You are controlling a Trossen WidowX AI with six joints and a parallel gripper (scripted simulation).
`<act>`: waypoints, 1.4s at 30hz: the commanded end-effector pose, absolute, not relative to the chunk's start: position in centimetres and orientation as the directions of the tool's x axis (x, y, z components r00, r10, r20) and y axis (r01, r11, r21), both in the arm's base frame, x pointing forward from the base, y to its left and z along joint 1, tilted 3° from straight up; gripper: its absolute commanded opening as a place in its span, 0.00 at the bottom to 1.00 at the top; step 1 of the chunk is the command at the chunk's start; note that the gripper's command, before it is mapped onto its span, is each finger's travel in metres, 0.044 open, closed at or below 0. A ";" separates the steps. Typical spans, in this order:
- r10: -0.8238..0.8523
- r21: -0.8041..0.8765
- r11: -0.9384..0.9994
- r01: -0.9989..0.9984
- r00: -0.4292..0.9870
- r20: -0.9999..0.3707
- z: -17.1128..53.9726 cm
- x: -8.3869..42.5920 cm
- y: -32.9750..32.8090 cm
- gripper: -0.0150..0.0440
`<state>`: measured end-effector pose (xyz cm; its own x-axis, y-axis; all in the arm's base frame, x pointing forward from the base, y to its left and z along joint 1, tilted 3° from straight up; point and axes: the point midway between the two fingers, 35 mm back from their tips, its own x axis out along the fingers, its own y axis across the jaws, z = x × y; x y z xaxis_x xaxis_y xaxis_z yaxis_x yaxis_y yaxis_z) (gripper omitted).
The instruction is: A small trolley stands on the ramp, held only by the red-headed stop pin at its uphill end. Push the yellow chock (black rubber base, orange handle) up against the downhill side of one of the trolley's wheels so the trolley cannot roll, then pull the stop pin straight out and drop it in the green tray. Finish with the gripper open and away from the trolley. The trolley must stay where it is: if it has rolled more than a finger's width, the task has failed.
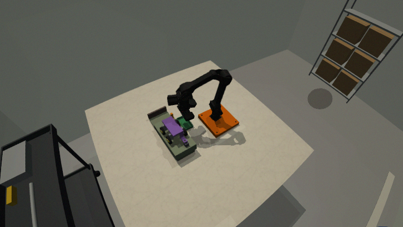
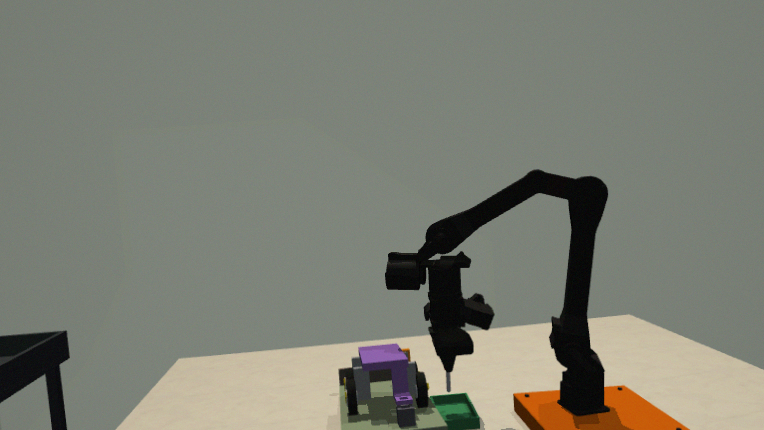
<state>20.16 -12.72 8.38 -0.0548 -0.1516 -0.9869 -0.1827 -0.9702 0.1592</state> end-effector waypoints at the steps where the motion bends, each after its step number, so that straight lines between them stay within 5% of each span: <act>1: -0.166 0.175 -0.968 -0.179 -0.062 -0.984 7.1 19.8 -13.4 0.25; 12: -0.167 0.176 -0.968 -0.179 -0.063 -0.984 5.2 19.4 -14.4 0.25; 20: -0.167 0.176 -0.968 -0.179 -0.063 -0.984 5.2 19.5 -14.0 0.58; 42: -0.166 0.174 -0.968 -0.179 -0.062 -0.984 4.6 20.0 -12.4 0.58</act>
